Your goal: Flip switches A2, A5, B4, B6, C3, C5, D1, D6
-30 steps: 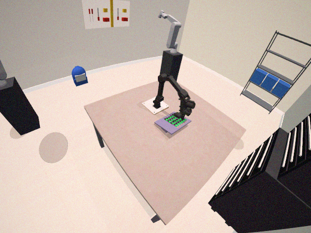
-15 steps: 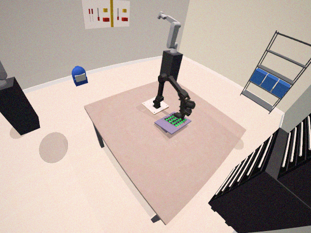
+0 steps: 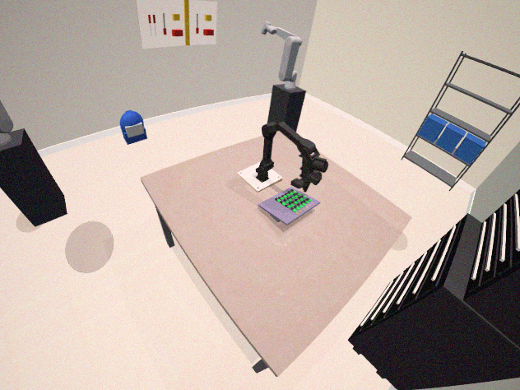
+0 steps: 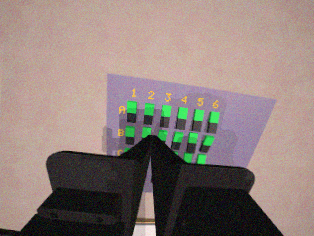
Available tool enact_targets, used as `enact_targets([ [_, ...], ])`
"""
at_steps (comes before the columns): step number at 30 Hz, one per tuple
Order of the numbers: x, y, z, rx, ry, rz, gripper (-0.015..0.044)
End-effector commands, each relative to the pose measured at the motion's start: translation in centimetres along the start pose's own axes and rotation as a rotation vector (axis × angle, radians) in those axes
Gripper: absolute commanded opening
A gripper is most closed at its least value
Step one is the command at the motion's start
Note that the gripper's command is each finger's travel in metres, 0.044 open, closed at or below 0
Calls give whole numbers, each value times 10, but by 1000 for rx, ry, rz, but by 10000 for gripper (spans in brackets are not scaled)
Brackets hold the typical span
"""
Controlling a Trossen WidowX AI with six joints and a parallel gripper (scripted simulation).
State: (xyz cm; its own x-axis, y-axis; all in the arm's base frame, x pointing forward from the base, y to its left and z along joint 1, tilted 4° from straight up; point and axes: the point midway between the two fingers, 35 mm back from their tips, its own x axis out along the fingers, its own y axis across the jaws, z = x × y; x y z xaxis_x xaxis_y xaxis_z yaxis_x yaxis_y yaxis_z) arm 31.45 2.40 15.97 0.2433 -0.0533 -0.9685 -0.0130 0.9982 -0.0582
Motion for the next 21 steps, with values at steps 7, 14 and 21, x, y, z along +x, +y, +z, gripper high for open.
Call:
enact_targets([
  [7, -1, -71, -2, 8, 9, -9, 0],
  [14, 33, -71, -3, 8, -18, -9, 0],
  [21, 38, -71, -4, 8, -18, -9, 0],
])
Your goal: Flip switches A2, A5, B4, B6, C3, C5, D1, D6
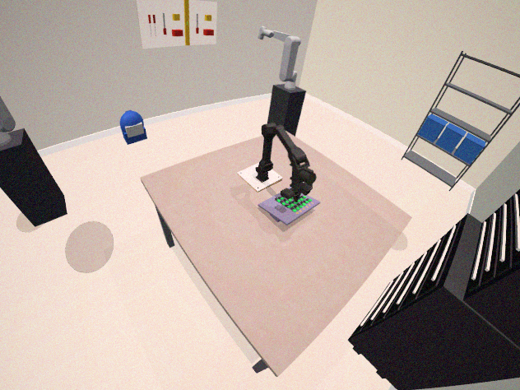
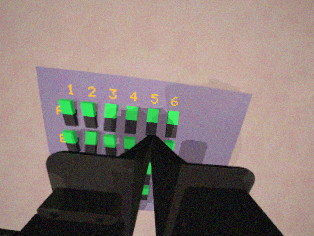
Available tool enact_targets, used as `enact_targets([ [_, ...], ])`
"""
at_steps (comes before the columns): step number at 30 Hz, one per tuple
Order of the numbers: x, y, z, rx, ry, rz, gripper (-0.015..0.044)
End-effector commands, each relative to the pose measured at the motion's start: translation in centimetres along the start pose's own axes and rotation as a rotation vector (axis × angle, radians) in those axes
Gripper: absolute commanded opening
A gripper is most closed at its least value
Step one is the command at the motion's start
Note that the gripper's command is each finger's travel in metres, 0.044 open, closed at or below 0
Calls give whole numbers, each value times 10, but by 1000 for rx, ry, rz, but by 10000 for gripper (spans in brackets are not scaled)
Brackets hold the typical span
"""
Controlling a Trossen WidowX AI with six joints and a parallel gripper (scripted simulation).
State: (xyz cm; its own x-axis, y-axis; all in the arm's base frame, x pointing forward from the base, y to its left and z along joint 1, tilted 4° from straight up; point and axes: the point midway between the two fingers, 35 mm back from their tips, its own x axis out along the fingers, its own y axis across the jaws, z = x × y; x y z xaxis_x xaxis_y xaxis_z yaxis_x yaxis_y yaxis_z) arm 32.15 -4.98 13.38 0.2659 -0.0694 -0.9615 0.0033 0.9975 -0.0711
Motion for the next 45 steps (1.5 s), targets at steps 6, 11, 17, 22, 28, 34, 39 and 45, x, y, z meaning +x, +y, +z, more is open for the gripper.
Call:
enact_targets([
  [6, 13, 1, -3, -4, 6, 8, 0],
  [11, 19, 1, -3, -4, 5, 8, 0],
  [17, 27, 1, -3, -4, 5, 8, 0],
  [22, 27, 1, -3, -4, 5, 8, 0],
  [28, 27, 1, -3, -4, 5, 8, 0],
  [34, 27, 1, -3, -4, 5, 8, 0],
  [39, 27, 1, -3, -4, 5, 8, 0],
  [45, 27, 1, -3, -4, 5, 8, 0],
])
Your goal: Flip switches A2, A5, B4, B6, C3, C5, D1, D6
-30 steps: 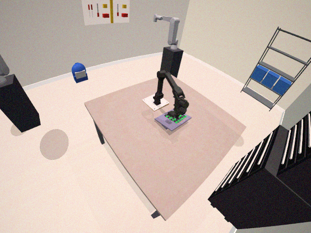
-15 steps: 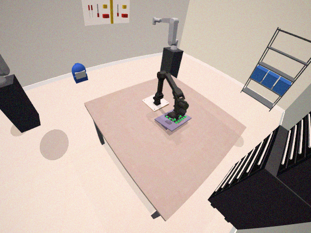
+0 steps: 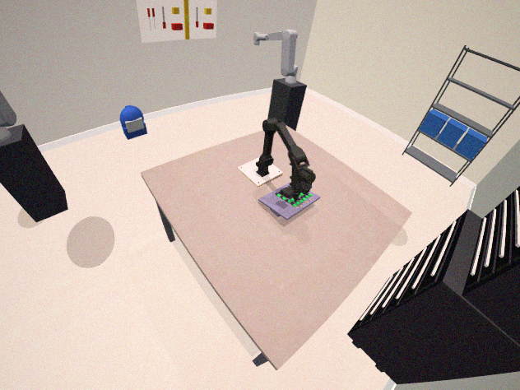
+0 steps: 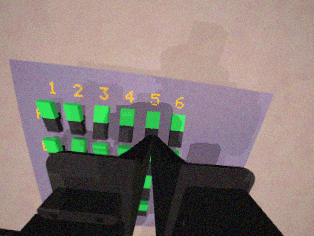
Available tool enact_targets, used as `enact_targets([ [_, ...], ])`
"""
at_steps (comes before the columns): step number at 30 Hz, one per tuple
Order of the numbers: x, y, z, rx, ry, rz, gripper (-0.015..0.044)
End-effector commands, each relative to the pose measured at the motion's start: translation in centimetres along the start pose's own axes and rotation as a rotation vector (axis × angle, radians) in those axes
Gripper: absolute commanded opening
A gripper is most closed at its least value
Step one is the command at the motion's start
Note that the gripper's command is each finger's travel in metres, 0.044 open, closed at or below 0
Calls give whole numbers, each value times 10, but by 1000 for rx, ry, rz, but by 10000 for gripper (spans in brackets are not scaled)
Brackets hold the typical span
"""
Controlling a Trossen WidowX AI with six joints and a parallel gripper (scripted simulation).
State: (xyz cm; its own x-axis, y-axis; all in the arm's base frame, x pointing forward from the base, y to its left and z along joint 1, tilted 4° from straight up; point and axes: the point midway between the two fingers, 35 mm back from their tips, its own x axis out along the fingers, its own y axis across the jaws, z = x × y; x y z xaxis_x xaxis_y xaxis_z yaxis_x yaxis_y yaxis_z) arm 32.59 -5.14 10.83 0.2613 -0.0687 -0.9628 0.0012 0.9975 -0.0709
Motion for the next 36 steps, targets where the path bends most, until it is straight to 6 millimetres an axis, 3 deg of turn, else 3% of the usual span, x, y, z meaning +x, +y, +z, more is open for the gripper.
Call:
enact_targets([
  [1, 1, 1, 0, -2, 1, 7, 0],
  [36, 5, 1, 0, -2, 1, 7, 0],
])
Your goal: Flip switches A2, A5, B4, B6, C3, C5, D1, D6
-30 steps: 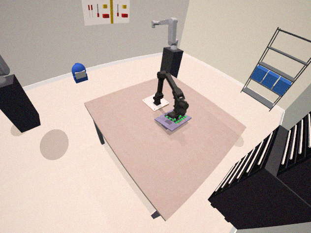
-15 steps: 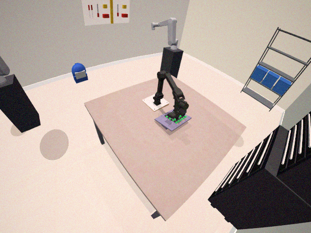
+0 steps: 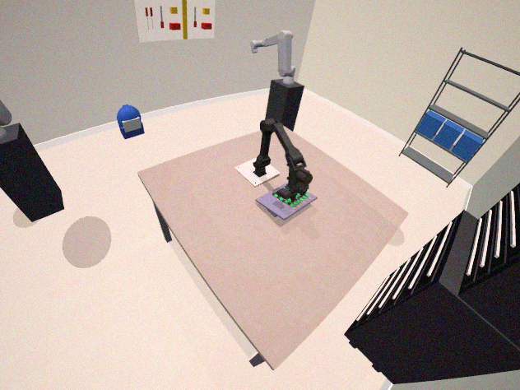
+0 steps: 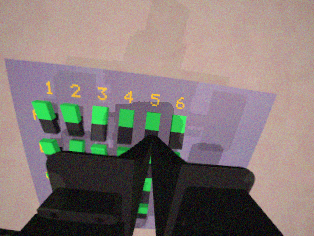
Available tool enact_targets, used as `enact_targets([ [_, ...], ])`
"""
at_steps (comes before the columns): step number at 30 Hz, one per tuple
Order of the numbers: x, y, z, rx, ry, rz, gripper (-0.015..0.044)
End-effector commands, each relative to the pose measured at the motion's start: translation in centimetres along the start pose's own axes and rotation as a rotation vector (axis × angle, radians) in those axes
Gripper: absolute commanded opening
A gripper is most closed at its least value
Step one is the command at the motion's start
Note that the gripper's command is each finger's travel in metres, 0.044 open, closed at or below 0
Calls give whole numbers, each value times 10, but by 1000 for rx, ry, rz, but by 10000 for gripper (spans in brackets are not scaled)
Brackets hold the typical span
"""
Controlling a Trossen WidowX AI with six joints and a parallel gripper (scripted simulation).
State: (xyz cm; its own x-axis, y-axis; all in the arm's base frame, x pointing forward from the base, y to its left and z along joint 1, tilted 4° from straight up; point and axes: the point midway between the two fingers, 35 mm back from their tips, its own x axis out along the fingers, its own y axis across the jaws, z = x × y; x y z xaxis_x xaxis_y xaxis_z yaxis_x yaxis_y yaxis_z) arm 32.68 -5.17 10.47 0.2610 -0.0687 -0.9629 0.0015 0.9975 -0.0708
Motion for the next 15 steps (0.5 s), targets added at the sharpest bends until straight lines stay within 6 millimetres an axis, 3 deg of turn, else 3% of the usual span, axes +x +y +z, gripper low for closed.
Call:
enact_targets([
  [1, 2, 1, 0, -3, 0, 7, 0],
  [15, 4, 1, 0, -3, 0, 7, 0],
])
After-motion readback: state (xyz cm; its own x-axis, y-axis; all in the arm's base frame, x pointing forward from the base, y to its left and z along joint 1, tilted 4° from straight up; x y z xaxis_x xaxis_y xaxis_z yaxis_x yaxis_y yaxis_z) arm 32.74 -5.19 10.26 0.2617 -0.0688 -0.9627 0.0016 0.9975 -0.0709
